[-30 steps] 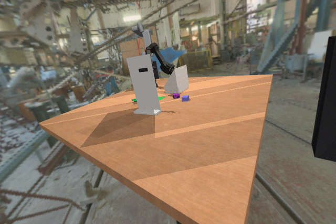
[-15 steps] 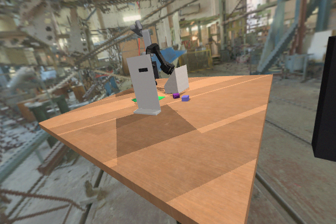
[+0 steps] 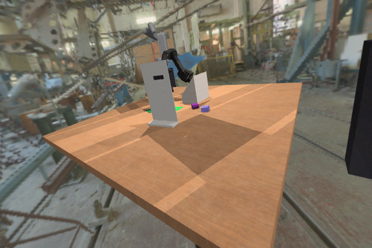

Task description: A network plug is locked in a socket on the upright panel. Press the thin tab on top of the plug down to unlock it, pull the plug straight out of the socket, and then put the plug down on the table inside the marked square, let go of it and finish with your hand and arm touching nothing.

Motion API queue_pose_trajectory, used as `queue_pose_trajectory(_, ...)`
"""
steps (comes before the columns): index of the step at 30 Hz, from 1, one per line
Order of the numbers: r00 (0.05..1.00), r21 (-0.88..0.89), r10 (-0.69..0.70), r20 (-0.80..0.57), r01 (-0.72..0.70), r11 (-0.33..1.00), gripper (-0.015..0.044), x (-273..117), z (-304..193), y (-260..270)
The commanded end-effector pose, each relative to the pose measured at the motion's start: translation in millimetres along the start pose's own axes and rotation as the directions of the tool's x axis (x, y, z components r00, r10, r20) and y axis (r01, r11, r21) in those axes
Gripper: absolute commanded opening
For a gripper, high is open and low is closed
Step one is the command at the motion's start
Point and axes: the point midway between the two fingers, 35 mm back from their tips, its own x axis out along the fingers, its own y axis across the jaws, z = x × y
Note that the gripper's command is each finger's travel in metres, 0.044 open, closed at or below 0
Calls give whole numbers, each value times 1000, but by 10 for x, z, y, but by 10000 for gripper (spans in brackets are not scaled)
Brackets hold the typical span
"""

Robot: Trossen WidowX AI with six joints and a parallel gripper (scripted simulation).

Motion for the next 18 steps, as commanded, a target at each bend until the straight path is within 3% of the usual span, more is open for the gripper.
queue_pose_trajectory(1,1000,8,5,15,-5,1000,156,-64,43,38)
queue_pose_trajectory(18,1000,7,6,18,-6,1000,156,-256,27,129)
